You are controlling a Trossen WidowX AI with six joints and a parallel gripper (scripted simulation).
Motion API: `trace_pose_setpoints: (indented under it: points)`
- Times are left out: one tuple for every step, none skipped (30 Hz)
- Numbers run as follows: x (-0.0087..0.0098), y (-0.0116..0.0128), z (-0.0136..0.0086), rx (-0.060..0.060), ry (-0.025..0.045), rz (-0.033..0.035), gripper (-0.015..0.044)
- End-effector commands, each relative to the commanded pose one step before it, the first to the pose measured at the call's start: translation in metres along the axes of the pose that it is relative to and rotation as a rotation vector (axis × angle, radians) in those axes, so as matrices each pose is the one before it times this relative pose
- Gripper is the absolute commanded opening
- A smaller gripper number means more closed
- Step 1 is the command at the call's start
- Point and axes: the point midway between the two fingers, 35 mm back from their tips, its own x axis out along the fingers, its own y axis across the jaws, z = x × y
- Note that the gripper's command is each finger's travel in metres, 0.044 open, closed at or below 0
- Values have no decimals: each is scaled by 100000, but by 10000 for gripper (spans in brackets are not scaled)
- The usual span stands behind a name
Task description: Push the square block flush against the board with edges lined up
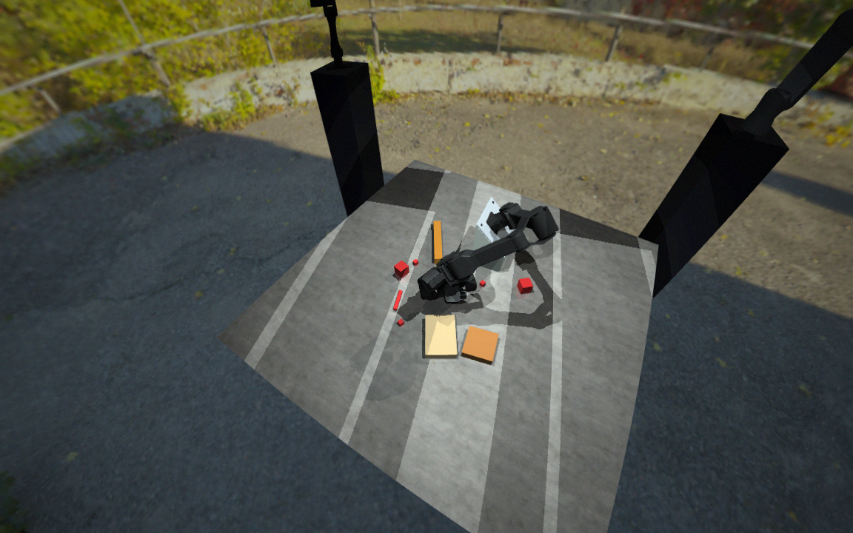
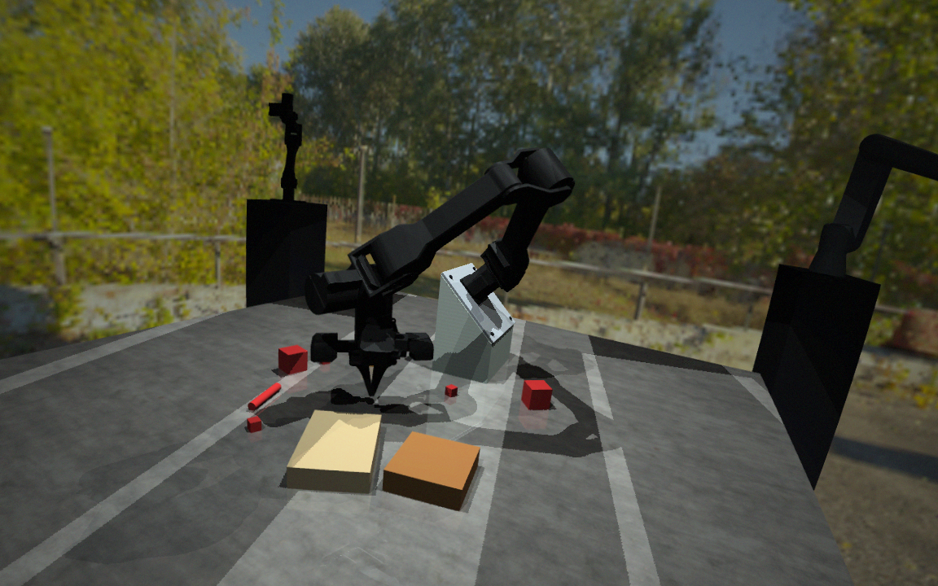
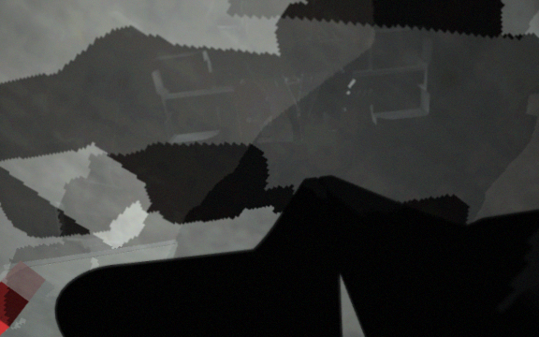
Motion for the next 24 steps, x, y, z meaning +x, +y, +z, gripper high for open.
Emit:
trace_pose_setpoints:
  points:
    - [-3121, -553, 631, -1517, -1991, -2782, 0]
    - [0, 0, 0, 0, 0, 0, 0]
    - [0, 0, 0, 0, 0, 0, 0]
    - [0, 0, 0, 0, 0, 0, 0]
    - [0, 0, 0, 0, 0, 0, 0]
    - [-3, -41, 24, 572, -1, -2, 0]
    - [-9, -123, 74, 1715, -3, -7, 0]
    - [-15, -203, 126, 2858, -6, -12, 0]
    - [-17, -240, 158, 3453, -8, -14, 0]
    - [-17, -233, 165, 3454, -8, -13, 0]
    - [-16, -227, 171, 3454, -8, -13, 0]
    - [-15, -220, 177, 3454, -9, -13, 0]
    - [-15, -213, 183, 3454, -9, -12, 0]
    - [-14, -205, 189, 3454, -10, -12, 0]
    - [-14, -198, 194, 3454, -10, -11, 0]
    - [-13, -191, 199, 3454, -10, -11, 0]
    - [-12, -183, 204, 3454, -11, -11, 0]
    - [-12, -175, 208, 3454, -11, -10, 0]
    - [-11, -168, 212, 3455, -11, -10, 0]
    - [-11, -160, 216, 3455, -11, -9, 0]
    - [-10, -152, 220, 3455, -12, -9, 0]
    - [-9, -144, 223, 3455, -12, -8, 0]
    - [-9, -136, 226, 3455, -12, -8, 0]
    - [-8, -128, 228, 3455, -12, -7, 0]
